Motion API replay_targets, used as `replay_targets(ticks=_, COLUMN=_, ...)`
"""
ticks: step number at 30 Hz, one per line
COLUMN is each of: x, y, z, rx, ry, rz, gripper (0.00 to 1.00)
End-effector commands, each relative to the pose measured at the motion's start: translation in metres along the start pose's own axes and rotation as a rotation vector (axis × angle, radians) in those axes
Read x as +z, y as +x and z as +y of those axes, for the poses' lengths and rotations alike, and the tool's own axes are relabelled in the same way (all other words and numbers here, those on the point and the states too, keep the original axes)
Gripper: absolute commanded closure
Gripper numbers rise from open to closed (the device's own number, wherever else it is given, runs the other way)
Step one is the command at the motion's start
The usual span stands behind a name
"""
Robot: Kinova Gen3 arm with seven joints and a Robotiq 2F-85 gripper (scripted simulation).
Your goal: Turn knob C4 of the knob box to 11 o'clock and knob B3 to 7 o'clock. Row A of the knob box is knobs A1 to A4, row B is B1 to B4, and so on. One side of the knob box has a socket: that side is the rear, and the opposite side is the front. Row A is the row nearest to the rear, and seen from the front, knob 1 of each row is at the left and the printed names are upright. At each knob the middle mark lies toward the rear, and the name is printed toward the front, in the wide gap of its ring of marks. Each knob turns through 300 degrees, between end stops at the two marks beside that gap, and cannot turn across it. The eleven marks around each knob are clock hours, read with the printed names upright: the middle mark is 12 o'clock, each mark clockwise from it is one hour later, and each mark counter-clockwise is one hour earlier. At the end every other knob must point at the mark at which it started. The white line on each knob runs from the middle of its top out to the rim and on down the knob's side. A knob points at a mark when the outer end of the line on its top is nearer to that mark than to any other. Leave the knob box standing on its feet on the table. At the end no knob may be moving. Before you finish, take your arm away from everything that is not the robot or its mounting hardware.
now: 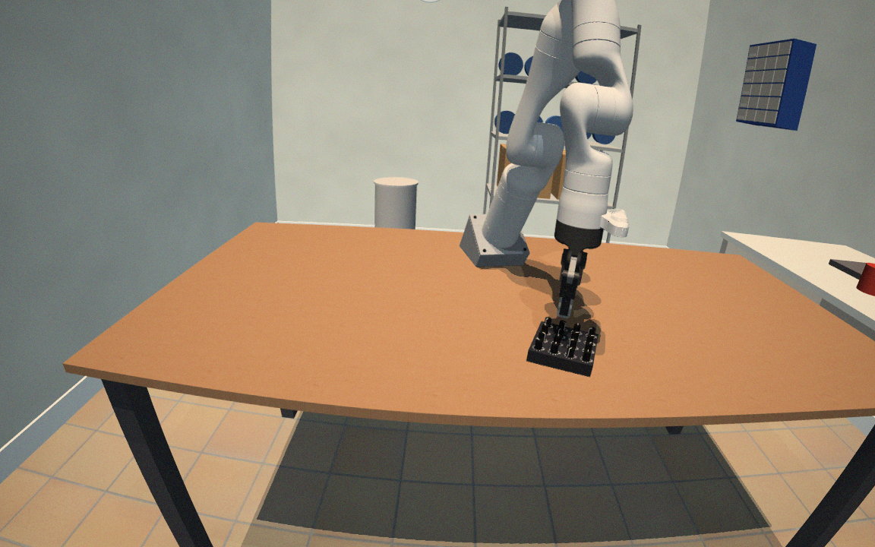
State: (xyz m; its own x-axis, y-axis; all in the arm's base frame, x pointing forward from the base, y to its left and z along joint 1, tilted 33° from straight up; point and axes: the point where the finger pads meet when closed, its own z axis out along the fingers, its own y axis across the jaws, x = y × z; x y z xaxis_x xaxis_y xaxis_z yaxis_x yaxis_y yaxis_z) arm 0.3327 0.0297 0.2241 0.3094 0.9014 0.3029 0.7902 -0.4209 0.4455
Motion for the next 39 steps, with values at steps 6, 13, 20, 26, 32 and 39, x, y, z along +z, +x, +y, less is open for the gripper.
replay_targets(ticks=6, x=-0.0004, y=0.0001, z=0.0003, rx=0.007, ry=-0.001, rz=0.001, gripper=0.81)
replay_targets(ticks=13, x=-0.0006, y=-0.0001, z=0.0003, rx=0.029, ry=-0.001, rz=0.0, gripper=0.81)
replay_targets(ticks=20, x=-0.0013, y=-0.0007, z=0.0003, rx=0.097, ry=-0.001, rz=0.0, gripper=0.81)
replay_targets(ticks=26, x=-0.0023, y=-0.0015, z=0.0003, rx=0.197, ry=-0.001, rz=-0.002, gripper=0.81)
replay_targets(ticks=32, x=-0.0032, y=-0.0022, z=0.0003, rx=0.286, ry=-0.001, rz=-0.002, gripper=0.81)
replay_targets(ticks=39, x=-0.0052, y=-0.0035, z=0.0003, rx=0.484, ry=-0.002, rz=-0.004, gripper=0.81)
